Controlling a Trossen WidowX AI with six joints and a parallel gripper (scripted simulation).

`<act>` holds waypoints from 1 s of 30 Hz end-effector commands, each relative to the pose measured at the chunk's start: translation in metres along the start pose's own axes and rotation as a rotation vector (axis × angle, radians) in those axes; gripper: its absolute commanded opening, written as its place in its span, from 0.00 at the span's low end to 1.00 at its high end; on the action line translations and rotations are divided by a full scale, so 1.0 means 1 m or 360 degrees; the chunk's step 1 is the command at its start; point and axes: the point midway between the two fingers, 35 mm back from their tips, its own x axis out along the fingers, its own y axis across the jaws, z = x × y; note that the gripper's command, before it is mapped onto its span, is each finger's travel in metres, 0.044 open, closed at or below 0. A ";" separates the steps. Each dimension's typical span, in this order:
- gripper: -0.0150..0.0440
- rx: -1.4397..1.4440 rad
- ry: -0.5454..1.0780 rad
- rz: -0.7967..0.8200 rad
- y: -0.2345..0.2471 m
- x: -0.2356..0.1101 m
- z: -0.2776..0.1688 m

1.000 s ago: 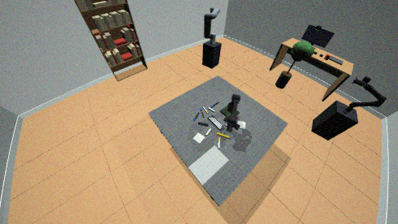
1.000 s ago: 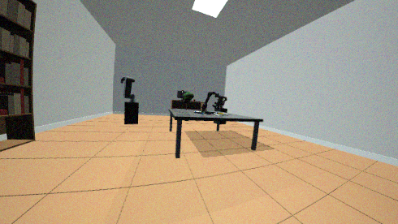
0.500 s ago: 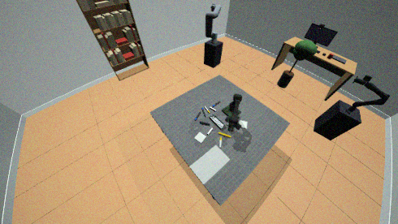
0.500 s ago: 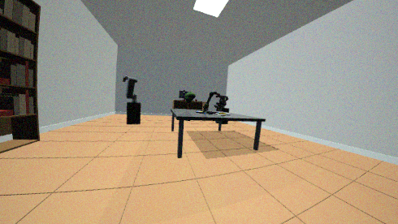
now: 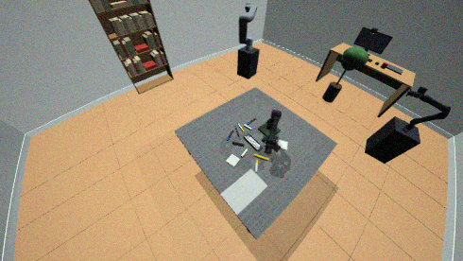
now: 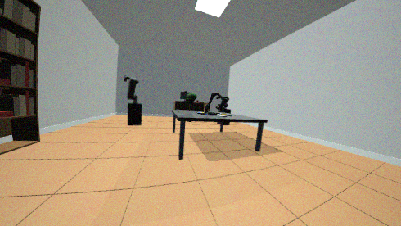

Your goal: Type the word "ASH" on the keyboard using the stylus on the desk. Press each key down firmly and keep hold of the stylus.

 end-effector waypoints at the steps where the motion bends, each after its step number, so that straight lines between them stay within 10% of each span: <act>1: 0.51 -0.0006 -0.0008 -0.0002 0.000 0.004 -0.001; 30: 0.51 -0.0006 -0.0008 -0.0002 0.000 0.020 -0.011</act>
